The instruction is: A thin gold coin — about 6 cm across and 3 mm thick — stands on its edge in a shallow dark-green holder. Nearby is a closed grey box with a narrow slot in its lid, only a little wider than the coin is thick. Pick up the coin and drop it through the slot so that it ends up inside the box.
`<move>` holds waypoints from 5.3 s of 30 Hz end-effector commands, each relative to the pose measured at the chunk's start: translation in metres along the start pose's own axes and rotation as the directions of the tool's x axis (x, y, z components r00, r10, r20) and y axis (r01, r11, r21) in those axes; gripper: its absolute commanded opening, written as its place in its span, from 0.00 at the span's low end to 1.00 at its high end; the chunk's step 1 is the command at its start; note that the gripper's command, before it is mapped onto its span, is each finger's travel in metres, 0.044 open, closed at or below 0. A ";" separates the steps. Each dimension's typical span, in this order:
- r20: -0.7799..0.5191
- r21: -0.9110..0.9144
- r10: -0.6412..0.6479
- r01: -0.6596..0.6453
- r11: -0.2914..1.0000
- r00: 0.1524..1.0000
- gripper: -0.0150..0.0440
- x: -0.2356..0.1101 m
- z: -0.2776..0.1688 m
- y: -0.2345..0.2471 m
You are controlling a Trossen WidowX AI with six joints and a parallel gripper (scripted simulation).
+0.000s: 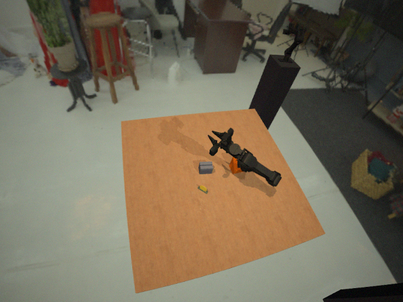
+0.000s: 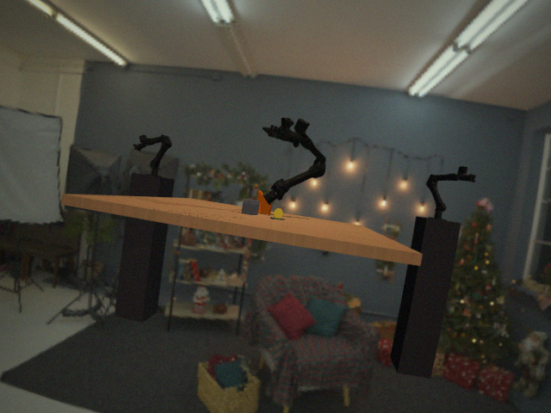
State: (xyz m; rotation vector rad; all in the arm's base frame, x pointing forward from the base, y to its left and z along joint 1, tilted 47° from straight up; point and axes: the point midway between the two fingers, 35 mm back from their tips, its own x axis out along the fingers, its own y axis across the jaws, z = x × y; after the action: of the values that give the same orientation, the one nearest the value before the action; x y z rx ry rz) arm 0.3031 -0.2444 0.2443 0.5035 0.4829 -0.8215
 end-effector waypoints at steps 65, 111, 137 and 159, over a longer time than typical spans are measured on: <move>-0.972 0.233 0.231 -0.162 0.959 -0.035 0.53 -0.084 -0.342 0.179; -0.970 0.241 0.242 -0.192 0.951 -0.017 0.25 -0.078 -0.330 0.178; -0.973 0.232 0.229 -0.161 0.959 -0.034 0.25 -0.082 -0.269 0.161; -0.973 0.183 0.229 -0.721 0.669 -0.034 0.25 -0.083 -0.270 0.151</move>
State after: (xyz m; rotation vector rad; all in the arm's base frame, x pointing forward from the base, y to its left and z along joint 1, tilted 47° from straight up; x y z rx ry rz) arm 0.3191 0.0497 0.1183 0.7836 1.5893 0.5028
